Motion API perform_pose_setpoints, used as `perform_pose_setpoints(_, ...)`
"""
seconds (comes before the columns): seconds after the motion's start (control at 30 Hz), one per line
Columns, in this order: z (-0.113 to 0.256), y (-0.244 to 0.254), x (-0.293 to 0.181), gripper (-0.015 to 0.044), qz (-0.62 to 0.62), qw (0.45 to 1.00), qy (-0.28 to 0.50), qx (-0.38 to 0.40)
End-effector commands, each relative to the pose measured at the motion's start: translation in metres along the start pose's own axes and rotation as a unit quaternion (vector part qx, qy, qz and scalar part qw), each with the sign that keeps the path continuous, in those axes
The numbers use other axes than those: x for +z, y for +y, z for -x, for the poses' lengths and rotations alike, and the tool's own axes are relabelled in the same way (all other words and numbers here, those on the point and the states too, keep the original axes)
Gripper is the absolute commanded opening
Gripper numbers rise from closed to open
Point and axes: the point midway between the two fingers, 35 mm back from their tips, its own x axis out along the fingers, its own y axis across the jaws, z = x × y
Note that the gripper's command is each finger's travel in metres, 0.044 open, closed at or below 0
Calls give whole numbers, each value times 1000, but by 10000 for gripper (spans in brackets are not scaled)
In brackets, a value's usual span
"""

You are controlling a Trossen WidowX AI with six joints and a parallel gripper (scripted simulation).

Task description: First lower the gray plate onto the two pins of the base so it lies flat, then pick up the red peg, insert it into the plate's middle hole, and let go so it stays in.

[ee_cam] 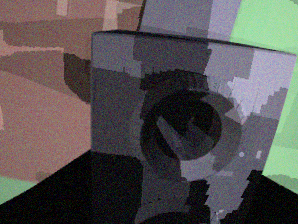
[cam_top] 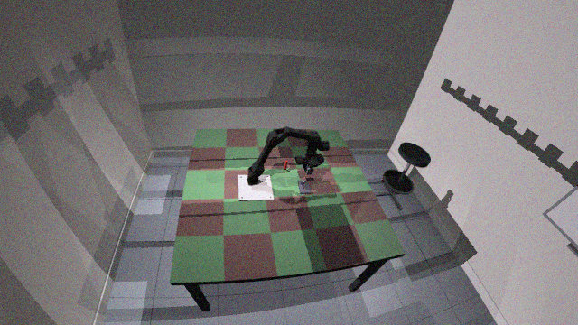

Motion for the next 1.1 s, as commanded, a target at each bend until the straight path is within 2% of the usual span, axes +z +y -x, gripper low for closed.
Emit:
perform_pose_setpoints(0.0, -8, -4, 12, 0, -10, 1000, 1, -2)
perform_pose_setpoints(0.7, -41, -26, 67, 0, -72, 997, -2, -2)
perform_pose_setpoints(1.07, -42, -27, 69, 0, -74, 997, -2, -2)
